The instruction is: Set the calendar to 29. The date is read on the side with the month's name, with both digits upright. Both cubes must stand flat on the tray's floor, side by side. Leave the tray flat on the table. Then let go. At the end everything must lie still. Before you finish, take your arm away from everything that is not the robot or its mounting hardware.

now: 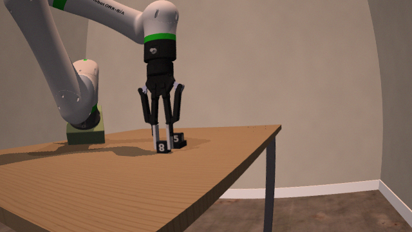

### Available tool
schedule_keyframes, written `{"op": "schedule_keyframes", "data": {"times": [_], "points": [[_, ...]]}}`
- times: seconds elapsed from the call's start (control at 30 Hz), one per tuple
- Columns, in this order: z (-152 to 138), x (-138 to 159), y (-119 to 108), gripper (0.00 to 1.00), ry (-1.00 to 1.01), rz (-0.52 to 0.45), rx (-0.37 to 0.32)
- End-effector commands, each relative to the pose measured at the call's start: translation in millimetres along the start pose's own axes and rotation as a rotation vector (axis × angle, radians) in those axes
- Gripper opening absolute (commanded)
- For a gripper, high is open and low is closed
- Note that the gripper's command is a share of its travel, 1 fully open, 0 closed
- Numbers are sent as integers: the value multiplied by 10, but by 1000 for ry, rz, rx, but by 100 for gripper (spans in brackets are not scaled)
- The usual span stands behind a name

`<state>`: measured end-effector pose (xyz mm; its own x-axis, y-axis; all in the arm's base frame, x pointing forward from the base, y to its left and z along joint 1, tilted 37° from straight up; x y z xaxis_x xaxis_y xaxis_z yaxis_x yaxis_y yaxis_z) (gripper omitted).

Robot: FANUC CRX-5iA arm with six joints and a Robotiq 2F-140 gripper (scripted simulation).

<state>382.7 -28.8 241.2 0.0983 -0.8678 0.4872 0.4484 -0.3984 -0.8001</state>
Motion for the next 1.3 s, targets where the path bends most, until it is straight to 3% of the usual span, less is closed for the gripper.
{"op": "schedule_keyframes", "data": {"times": [0.0, 0.93, 1.07, 1.27], "points": [[0, -1, -1, 17, 0, 0, 0], [0, -1, -17, 17, 0, 0, 0], [0, -1, -156, 17, 0, 0, 0], [0, -1, -585, 17, 0, 0, 0]]}}
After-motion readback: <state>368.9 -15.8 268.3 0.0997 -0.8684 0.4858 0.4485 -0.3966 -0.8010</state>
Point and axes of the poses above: the point where the finger pads meet when closed, its own y axis out along the fingers, its own z axis across the jaws, x = y × z, the point moved 7 cm from there along -y, back along the fingers, and after that the axes turned 1 degree about -y, right-handed, at the moved point
